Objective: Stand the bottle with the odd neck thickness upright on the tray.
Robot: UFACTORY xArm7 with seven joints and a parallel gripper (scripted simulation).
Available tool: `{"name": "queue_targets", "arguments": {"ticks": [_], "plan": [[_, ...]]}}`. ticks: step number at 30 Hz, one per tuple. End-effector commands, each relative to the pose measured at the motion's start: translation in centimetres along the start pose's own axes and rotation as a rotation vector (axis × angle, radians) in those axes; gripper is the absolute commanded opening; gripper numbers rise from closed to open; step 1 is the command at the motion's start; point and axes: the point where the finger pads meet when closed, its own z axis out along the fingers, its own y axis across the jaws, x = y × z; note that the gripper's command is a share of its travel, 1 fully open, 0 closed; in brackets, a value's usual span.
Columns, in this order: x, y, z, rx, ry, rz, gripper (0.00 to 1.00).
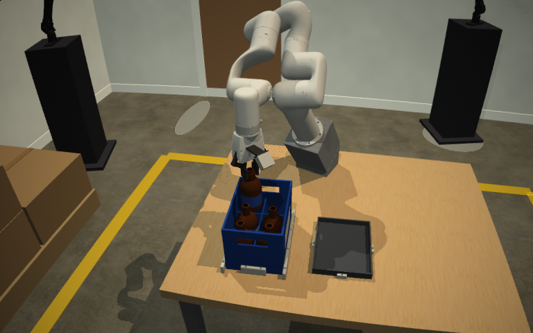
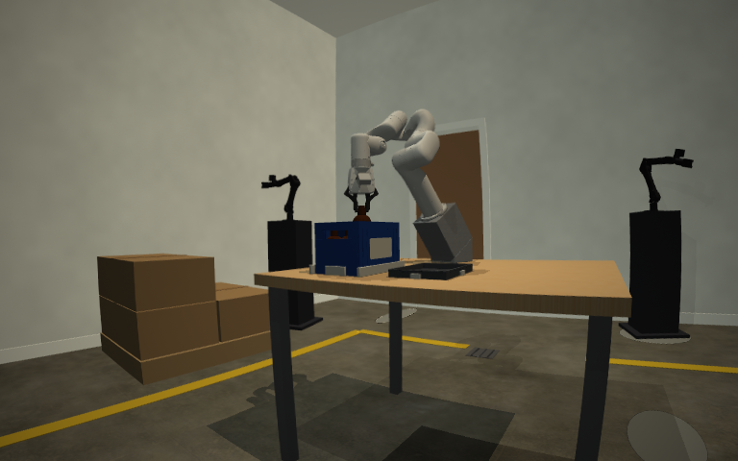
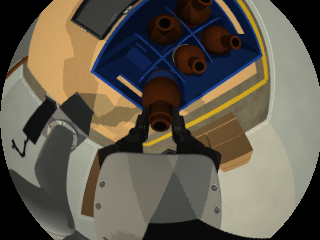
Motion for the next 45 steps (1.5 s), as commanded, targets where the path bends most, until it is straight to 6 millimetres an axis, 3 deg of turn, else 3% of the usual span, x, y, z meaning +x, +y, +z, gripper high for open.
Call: {"name": "queue_targets", "arguments": {"ticks": [1, 45], "plan": [[0.0, 0.1, -0.1, -0.003, 0.000, 0.001, 0.00], [0.0, 0.1, -3.6, -0.003, 0.000, 0.001, 0.00]]}}
